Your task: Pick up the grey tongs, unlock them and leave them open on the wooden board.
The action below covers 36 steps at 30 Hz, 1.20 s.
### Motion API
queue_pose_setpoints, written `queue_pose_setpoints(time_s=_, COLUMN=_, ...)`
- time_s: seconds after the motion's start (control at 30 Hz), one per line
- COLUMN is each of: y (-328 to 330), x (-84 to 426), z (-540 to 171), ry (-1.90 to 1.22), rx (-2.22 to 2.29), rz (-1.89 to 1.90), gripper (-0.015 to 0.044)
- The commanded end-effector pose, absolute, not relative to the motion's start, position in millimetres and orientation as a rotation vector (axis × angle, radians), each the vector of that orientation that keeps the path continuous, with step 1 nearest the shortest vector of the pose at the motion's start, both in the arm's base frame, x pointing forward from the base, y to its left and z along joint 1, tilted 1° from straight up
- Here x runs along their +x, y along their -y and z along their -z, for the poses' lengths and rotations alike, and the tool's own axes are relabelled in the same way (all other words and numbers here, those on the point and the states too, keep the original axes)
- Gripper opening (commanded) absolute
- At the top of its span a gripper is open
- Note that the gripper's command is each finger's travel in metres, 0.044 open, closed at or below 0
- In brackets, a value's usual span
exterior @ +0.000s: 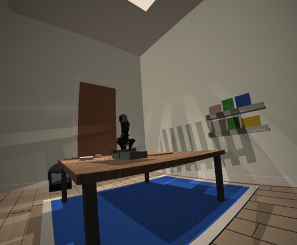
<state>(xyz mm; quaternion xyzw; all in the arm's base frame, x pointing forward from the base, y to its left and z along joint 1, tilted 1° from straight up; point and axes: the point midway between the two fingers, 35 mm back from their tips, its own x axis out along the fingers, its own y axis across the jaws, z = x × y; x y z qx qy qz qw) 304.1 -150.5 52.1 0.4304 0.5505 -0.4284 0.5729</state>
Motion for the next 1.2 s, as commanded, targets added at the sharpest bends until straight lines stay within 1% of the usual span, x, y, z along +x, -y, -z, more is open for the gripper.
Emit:
queue_pose_setpoints(time_s=0.0, y=150.0, x=302.0, z=-42.9, ry=-1.298, rx=1.009, rz=1.012, gripper=0.044)
queue_pose_setpoints(time_s=0.8, y=149.5, x=300.5, z=-9.8, ry=-1.298, rx=1.009, rz=1.012, gripper=0.044)
queue_pose_setpoints(time_s=1.17, y=149.9, x=302.6, z=-13.2, ry=-1.294, rx=1.009, rz=1.006, gripper=0.0151)
